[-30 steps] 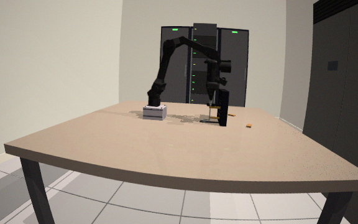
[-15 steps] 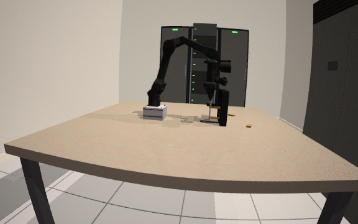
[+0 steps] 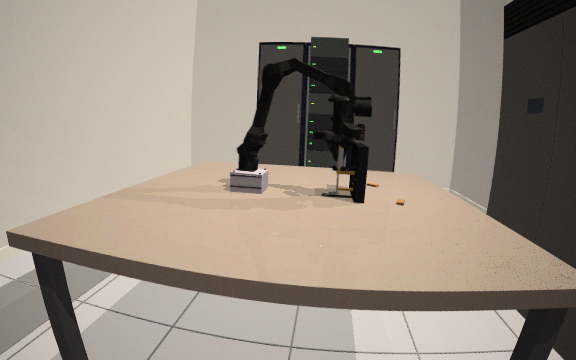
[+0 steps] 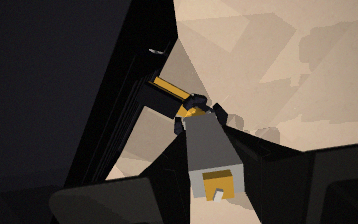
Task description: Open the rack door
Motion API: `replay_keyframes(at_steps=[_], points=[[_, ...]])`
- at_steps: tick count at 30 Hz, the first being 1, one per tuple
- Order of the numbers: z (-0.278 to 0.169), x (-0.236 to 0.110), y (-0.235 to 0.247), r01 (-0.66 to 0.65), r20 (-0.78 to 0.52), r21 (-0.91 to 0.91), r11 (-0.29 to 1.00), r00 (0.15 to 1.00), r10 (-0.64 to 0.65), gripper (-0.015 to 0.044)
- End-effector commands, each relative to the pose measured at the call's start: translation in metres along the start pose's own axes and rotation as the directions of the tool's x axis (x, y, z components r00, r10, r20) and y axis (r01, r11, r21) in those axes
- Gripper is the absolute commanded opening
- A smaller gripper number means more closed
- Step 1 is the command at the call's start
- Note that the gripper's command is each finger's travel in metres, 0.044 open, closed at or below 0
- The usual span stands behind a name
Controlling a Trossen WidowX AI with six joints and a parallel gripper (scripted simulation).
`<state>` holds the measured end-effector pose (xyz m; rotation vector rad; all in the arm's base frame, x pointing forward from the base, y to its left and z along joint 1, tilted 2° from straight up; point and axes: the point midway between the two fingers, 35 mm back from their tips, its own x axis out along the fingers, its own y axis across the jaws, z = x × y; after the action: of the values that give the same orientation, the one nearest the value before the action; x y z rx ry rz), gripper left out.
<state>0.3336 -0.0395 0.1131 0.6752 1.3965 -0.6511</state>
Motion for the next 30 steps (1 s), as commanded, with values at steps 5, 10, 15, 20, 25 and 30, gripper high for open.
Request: replay_keyframes(at_steps=[5,10,15,20,25,30], points=[[-0.0004,0.0007,0.0001,0.001,-0.002,0.362,0.932,1.0,0.0,0.002],[-0.0004,0.0007,0.0001,0.001,-0.003,0.578,0.816,1.0,0.0,0.002],[-0.0004,0.0008,0.0001,0.002,-0.003,0.76,0.65,1.0,0.0,0.002],[-0.0004,0.0008,0.0001,0.002,-0.003,0.859,0.511,1.0,0.0,0.002],[-0.0004,0.0008,0.0001,0.002,-0.003,0.859,0.511,1.0,0.0,0.002],[-0.0004,0.0008,0.0001,0.002,-0.003,0.859,0.511,1.0,0.0,0.0072]])
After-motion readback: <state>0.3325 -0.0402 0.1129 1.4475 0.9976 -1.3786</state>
